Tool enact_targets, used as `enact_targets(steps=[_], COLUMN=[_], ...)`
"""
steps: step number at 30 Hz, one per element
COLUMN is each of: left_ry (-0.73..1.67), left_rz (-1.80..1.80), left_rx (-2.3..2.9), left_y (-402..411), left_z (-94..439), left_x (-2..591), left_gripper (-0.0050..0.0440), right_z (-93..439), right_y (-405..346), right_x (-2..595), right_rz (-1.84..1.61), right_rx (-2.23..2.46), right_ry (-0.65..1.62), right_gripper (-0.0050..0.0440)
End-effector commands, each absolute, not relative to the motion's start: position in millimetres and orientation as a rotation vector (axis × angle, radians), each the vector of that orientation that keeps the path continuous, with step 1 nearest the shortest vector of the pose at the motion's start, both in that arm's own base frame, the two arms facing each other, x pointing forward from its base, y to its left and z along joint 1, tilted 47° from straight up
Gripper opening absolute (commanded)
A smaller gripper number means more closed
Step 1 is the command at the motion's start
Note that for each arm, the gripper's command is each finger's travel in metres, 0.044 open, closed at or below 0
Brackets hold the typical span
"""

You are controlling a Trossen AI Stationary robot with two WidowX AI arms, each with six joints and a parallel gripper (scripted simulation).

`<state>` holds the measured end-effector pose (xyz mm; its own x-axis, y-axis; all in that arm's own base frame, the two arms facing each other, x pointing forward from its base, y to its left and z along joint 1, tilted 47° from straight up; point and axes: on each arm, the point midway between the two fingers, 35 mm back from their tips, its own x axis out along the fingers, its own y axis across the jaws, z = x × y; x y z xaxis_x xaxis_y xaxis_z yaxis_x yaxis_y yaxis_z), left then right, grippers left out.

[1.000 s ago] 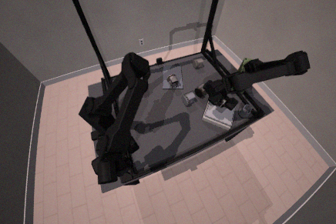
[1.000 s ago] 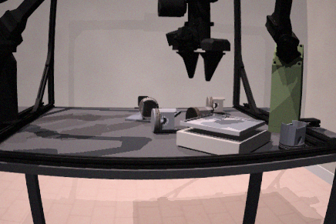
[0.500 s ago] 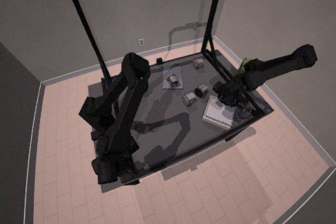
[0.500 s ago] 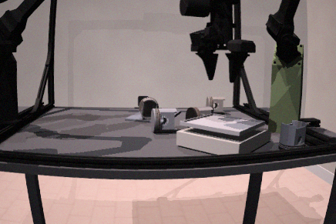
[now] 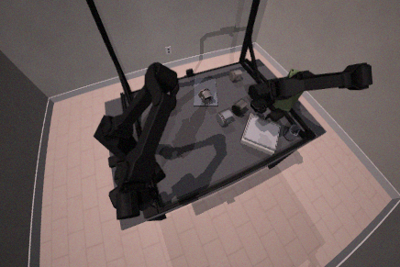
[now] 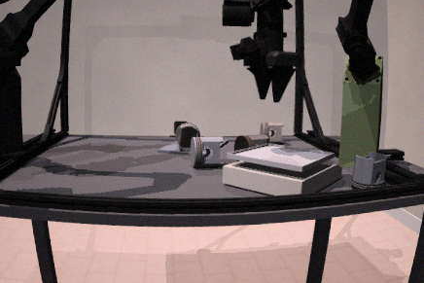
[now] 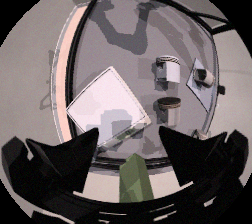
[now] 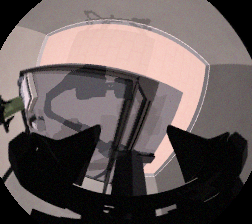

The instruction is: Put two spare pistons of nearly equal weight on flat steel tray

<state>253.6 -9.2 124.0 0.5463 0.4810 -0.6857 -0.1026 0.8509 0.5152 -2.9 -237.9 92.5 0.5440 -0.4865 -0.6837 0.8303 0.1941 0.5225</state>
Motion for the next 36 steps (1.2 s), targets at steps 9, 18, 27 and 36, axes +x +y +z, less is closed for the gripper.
enact_targets(steps=[9,18,27,36], left_ry=[0.997,1.006,1.006,1.029], left_rz=[0.208,0.181,0.181,0.291], left_rx=[0.746,0.795,0.795,0.668], left_y=[-60.7,-90.6,-128.9,-132.5], left_z=[93.1,75.3,52.4,50.1], left_x=[261.0,265.4,270.9,271.5], left_gripper=[0.0378,0.0378,0.0378,0.0378], right_z=[92.6,92.6,92.6,92.6], right_y=[-237.7,-237.7,-237.7,-237.7], right_x=[-2.4,-2.4,-2.4,-2.4], right_rz=[-0.957,-0.957,-0.957,-0.957], right_rx=[1.002,1.002,1.002,1.002], right_ry=[0.408,0.408,0.408,0.408], right_gripper=[0.044,0.044,0.044,0.044])
